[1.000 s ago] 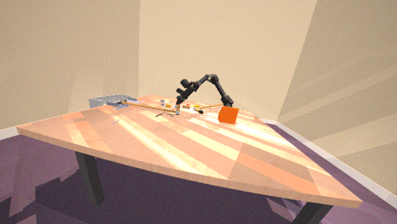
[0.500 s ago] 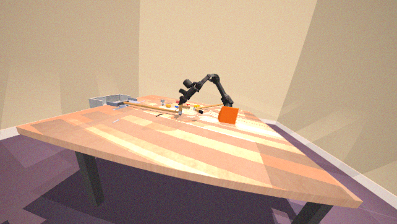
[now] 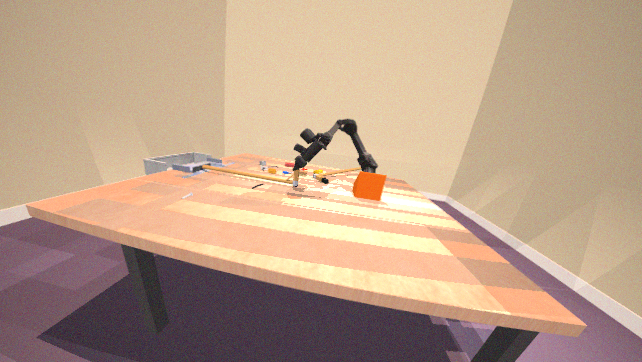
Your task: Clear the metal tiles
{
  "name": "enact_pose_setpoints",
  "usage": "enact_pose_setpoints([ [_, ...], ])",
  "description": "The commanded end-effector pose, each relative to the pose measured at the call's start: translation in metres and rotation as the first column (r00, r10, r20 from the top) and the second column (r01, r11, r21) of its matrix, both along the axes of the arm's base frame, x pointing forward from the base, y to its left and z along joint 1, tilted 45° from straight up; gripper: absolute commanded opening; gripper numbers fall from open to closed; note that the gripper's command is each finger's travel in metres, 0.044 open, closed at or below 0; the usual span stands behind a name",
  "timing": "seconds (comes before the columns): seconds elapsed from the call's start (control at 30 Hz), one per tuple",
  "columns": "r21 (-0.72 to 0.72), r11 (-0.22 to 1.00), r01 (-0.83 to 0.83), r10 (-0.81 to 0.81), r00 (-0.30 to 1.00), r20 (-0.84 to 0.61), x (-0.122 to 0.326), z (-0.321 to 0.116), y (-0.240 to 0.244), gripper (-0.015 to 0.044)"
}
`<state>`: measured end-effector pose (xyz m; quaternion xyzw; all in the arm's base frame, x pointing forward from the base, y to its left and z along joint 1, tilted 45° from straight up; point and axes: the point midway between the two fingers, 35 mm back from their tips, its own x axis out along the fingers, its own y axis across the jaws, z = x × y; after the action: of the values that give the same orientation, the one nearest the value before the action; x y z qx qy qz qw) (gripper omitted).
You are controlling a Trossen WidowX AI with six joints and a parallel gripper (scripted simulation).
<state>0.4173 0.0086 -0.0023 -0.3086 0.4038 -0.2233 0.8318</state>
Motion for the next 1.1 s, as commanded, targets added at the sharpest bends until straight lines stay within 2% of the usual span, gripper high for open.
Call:
enact_pose_setpoints([
  [0.0, 0.002, 1.0, -0.006, 0.006, 1.0, 0.011, -0.006, 0.002, 0.004, 0.0],
  [1.07, -0.001, 1.0, -0.01, 0.01, 1.0, 0.013, -0.058, 0.0, 0.001, 0.0],
])
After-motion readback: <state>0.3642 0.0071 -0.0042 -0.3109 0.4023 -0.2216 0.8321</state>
